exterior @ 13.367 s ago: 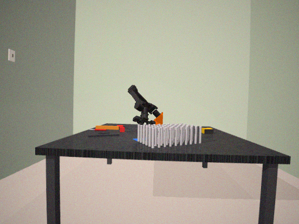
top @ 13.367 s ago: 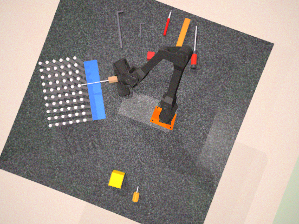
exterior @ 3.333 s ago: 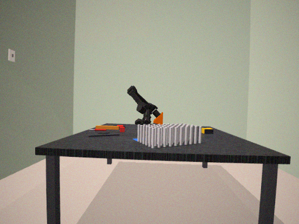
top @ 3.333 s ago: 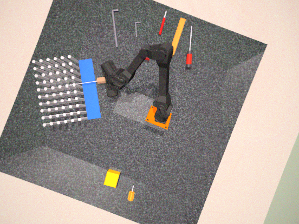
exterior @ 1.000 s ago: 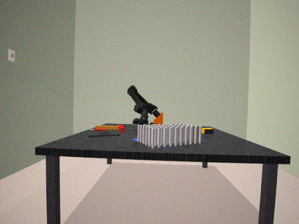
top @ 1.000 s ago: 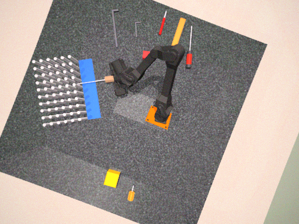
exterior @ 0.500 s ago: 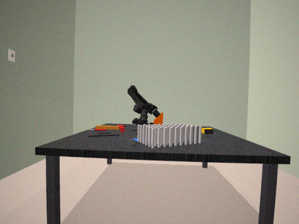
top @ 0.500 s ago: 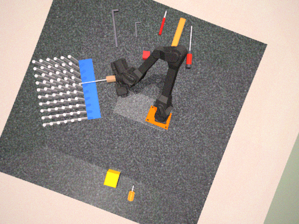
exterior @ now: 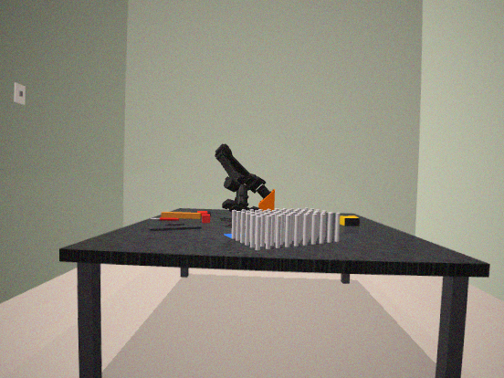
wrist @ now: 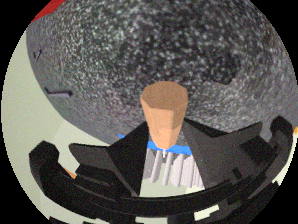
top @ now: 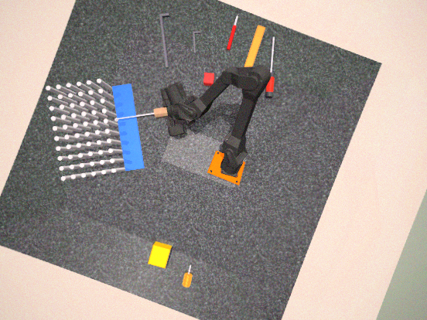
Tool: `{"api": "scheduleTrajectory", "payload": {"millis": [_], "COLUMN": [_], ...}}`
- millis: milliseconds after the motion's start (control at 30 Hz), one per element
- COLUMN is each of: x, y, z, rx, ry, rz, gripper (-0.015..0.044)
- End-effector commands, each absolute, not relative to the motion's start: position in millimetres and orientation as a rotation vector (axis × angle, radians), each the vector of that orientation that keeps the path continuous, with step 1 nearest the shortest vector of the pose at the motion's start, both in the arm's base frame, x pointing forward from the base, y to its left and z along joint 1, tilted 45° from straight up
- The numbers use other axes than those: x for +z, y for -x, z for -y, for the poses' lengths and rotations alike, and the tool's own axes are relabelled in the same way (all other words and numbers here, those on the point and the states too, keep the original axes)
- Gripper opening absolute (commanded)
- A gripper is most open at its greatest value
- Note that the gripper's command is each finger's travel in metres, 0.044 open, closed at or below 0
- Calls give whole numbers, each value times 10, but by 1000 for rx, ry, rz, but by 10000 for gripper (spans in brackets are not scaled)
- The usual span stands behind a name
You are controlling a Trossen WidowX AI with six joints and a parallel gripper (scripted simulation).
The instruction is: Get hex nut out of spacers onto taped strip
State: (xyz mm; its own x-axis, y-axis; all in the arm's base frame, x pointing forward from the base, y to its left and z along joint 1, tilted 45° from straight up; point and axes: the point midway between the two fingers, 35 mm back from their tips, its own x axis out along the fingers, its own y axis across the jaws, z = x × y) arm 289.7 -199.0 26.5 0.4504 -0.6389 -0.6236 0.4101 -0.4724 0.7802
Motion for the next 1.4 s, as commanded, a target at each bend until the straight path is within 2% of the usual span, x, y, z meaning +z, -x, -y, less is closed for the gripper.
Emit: {"api": "scheduleTrajectory", "payload": {"millis": [0, 1367], "x": [275, 424], "y": [-2872, -2824], "z": [1989, 1920], "rx": [-1246, -1245], "ry": [-1646, -1649], "rz": [195, 202], "gripper": [0, 0]}}
